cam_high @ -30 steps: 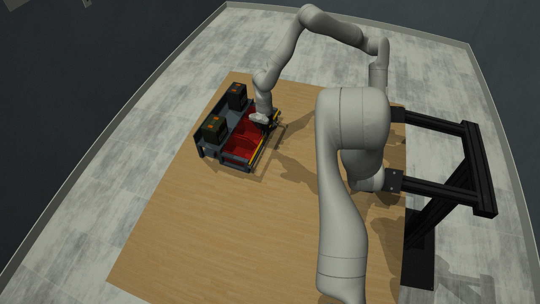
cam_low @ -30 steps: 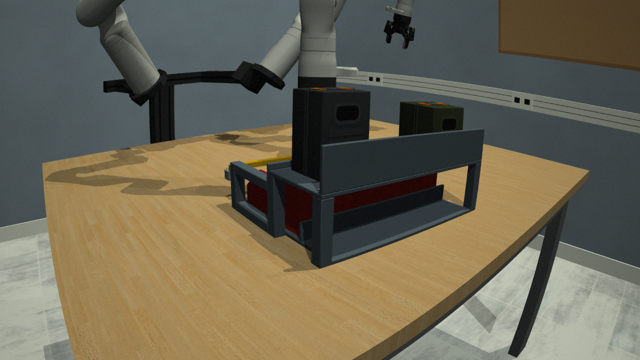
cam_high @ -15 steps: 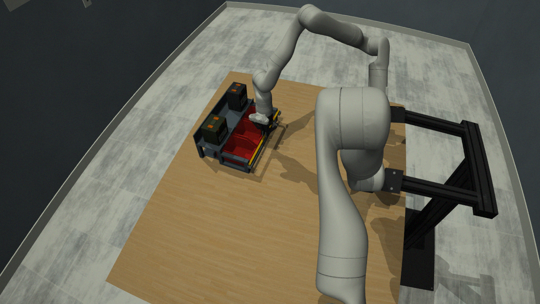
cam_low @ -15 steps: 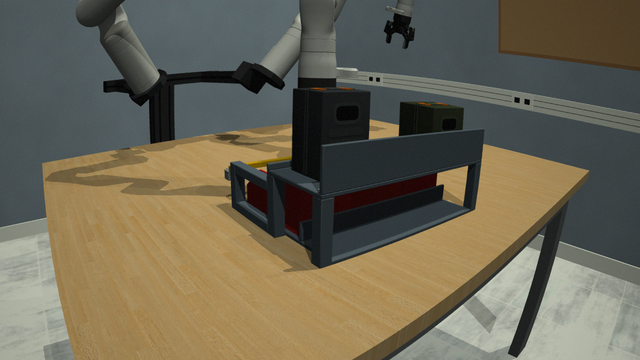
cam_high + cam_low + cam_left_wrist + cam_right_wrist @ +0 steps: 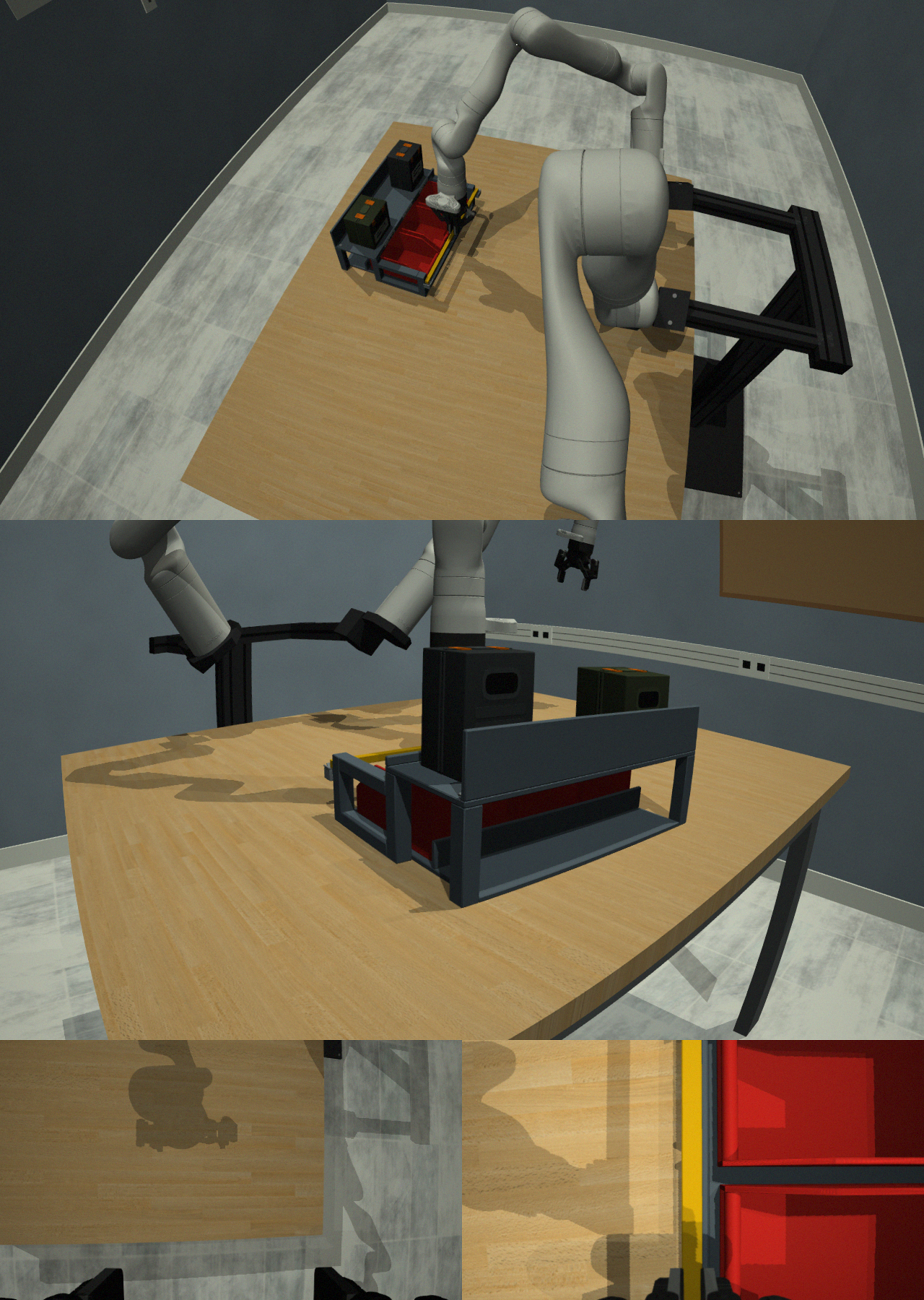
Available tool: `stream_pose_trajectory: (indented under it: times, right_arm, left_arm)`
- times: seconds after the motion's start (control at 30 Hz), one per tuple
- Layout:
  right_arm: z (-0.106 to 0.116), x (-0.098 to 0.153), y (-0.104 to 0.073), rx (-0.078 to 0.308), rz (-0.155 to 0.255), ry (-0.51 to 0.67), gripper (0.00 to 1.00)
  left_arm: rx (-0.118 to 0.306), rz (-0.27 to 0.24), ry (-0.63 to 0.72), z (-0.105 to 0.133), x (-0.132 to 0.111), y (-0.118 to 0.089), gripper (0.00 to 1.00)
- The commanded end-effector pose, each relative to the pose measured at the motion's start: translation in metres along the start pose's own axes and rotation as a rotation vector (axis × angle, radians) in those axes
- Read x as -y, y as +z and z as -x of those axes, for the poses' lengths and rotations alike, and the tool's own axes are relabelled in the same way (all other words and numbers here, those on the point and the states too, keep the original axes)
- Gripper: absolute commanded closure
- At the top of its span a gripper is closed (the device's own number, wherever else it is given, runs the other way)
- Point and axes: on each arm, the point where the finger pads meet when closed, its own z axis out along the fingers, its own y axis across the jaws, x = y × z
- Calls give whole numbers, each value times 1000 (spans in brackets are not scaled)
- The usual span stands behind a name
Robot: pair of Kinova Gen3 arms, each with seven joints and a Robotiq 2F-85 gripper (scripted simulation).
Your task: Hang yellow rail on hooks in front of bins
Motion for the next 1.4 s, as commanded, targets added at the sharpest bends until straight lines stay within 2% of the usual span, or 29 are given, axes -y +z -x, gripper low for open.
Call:
stream_pose_trajectory:
  times: [0.0, 1.37]
  right_arm:
    - [-4, -2, 0, -10, 3, 1, 903]
    - [-4, -2, 3, -9, 4, -1, 903]
  left_arm:
    - [-6, 2, 15, -1, 1, 0, 2]
    - [-6, 2, 15, -1, 1, 0, 2]
